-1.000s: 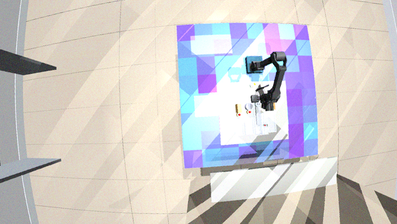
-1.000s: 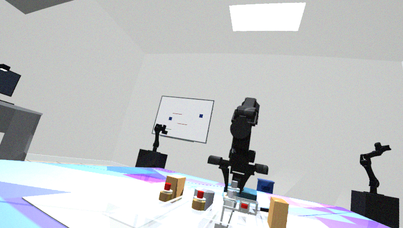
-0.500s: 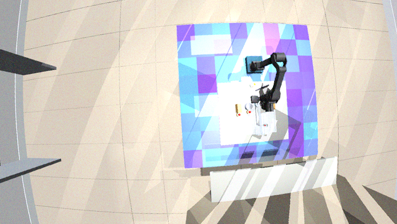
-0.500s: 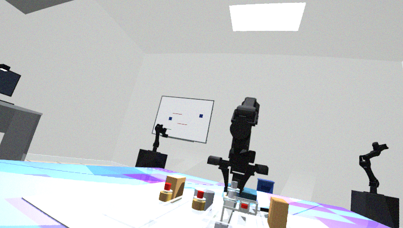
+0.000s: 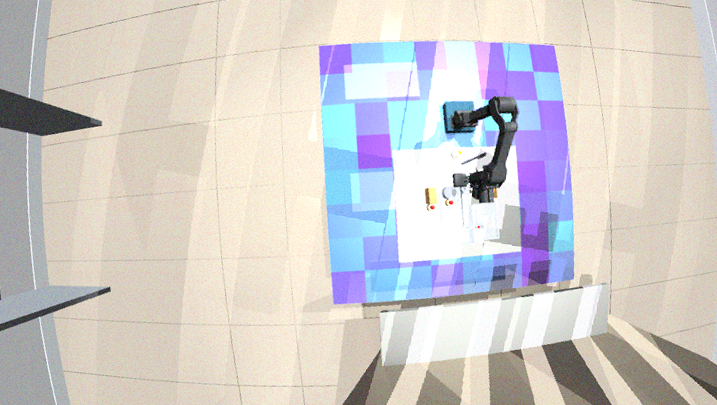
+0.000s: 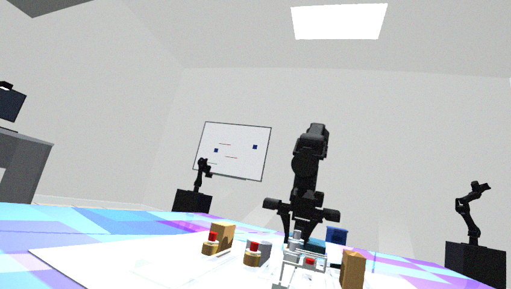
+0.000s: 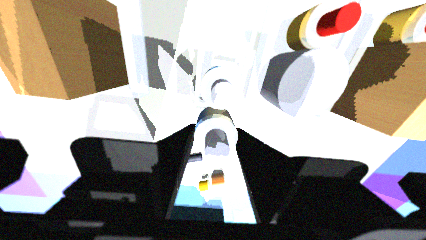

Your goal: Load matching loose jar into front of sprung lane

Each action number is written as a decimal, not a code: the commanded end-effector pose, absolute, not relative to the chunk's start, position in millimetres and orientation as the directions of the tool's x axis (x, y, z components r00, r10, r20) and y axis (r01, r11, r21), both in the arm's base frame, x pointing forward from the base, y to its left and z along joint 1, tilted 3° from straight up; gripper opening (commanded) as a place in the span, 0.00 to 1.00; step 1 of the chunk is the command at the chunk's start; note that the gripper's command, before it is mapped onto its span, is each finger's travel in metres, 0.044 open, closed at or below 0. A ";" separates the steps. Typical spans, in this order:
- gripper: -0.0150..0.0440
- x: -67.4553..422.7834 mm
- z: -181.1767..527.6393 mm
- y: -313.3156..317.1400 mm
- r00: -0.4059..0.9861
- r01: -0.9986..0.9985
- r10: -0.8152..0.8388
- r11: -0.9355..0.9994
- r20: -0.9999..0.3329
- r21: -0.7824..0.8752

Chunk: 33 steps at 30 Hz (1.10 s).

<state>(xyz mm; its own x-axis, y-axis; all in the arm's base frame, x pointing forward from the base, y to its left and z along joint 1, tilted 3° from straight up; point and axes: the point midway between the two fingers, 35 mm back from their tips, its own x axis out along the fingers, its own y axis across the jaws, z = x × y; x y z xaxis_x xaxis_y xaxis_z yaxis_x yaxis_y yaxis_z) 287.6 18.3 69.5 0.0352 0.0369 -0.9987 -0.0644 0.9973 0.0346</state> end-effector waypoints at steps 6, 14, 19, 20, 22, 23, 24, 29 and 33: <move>0.25 299.6 72.8 18.5 0.063 -0.062 0.035 0.998 -0.997 0.031; 0.25 302.7 73.1 18.7 0.063 -0.062 0.035 0.998 -0.997 0.031; 0.25 304.6 73.4 18.8 0.063 -0.062 0.035 0.998 -0.997 0.031; 0.25 305.0 73.5 18.8 0.063 -0.062 0.035 0.998 -0.997 0.031; 0.25 305.8 73.6 18.8 0.063 -0.062 0.035 0.998 -0.997 0.031; 0.25 306.2 73.6 18.9 0.063 -0.062 0.035 0.998 -0.997 0.031; 0.25 306.6 73.7 18.9 0.063 -0.062 0.035 0.998 -0.997 0.031; 0.25 308.5 73.9 19.0 0.063 -0.062 0.035 0.998 -0.997 0.031; 0.25 310.1 74.3 19.1 0.064 -0.062 0.035 0.998 -0.997 0.031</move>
